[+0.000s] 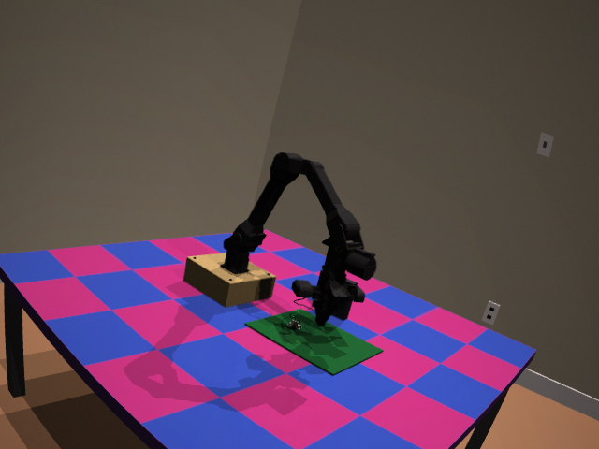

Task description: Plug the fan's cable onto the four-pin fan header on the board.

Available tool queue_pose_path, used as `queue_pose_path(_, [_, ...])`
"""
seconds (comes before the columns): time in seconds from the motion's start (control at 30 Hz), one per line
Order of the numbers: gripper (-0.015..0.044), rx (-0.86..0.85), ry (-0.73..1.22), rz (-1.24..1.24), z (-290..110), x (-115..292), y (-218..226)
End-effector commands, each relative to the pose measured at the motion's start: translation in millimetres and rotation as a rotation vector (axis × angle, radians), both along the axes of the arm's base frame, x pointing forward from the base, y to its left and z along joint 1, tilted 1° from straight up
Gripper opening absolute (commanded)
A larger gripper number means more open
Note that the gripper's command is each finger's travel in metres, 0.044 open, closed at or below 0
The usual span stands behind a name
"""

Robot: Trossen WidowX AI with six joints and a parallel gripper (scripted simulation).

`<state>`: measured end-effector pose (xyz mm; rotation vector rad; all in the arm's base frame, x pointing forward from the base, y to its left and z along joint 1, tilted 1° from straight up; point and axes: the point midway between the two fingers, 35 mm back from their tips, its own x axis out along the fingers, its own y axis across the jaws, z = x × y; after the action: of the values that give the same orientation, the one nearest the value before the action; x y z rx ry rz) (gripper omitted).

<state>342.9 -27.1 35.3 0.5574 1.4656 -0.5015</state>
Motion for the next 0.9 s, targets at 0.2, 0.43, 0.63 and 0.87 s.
queue_pose_path(0.2, [0.0,0.007,0.008,-0.227,4,-9,1])
queue_pose_path(0.43, [0.0,0.018,0.013,-0.468,4,-17,3])
queue_pose_path(0.63, [0.0,0.028,0.018,-0.675,4,-24,5])
queue_pose_path(0.87, [0.0,0.038,0.023,-0.916,3,-33,6])
